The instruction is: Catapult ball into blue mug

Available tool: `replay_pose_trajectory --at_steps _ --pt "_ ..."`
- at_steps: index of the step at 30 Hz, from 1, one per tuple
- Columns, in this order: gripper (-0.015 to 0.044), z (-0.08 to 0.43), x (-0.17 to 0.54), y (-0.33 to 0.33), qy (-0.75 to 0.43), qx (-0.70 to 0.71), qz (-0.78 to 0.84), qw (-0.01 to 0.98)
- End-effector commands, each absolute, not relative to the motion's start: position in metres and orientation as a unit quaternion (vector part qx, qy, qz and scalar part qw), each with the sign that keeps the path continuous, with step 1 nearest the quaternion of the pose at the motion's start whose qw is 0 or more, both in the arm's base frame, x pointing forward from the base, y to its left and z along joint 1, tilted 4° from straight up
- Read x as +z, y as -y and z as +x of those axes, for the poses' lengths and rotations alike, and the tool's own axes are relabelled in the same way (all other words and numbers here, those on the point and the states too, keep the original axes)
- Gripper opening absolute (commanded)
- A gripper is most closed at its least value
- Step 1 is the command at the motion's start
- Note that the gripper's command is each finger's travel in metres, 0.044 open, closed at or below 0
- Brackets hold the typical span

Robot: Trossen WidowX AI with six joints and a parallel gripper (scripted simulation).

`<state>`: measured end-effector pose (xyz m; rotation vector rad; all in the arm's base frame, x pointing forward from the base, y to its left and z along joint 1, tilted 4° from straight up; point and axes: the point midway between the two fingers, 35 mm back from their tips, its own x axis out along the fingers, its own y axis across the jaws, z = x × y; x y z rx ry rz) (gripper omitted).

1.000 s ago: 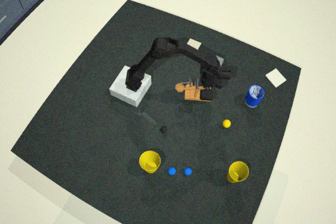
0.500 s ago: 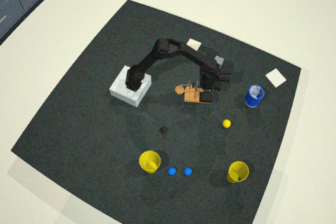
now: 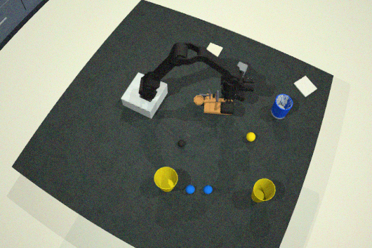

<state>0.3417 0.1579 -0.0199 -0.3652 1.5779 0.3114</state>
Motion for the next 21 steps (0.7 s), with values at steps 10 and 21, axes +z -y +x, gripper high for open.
replay_pose_trajectory --at_steps 10,21 --pt "0.042 0.345 0.004 -0.16 -0.702 0.139 -0.163 0.679" --pt "0.044 0.346 0.068 -0.162 -0.699 0.14 -0.163 0.682"
